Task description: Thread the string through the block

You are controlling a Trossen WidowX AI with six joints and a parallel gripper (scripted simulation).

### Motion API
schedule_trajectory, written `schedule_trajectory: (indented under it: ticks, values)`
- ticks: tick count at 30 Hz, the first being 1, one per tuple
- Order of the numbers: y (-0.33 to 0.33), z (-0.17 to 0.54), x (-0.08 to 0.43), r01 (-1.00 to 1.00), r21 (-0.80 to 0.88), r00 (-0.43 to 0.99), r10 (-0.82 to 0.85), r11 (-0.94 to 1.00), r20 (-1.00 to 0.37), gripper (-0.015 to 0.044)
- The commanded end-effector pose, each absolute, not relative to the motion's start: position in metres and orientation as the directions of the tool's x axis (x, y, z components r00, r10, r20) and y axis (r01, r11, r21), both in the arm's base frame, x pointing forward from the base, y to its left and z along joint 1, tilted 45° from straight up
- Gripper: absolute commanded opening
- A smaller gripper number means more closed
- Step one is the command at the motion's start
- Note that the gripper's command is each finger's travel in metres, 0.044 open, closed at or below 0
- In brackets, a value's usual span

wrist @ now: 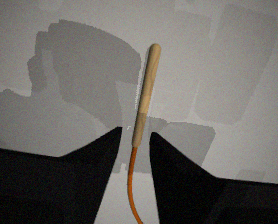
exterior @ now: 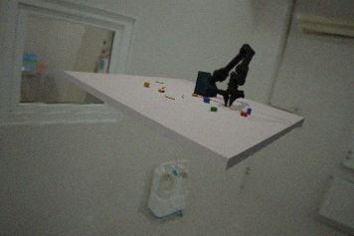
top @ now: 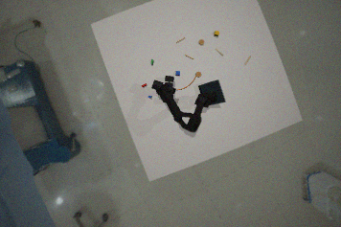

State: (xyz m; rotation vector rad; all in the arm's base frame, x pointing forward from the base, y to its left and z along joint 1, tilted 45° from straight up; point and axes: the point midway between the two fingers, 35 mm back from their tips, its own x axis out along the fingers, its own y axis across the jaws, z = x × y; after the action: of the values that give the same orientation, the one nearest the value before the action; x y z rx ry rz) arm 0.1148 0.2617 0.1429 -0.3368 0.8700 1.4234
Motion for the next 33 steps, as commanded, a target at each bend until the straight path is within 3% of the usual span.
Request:
schedule_trajectory:
  ticks: [1, 4, 33]
  values:
    - [0.262, 0.143, 0.115, -0.944, 0.287, -0.086, 0.715, 0.165, -0.694, 0.0071]
    - [0.262, 0.143, 0.115, -0.944, 0.287, -0.086, 0.715, 0.165, -0.694, 0.0]
    - [0.243, 0.161, 0.12, -0.944, 0.285, -0.086, 0.712, 0.165, -0.697, 0.0]
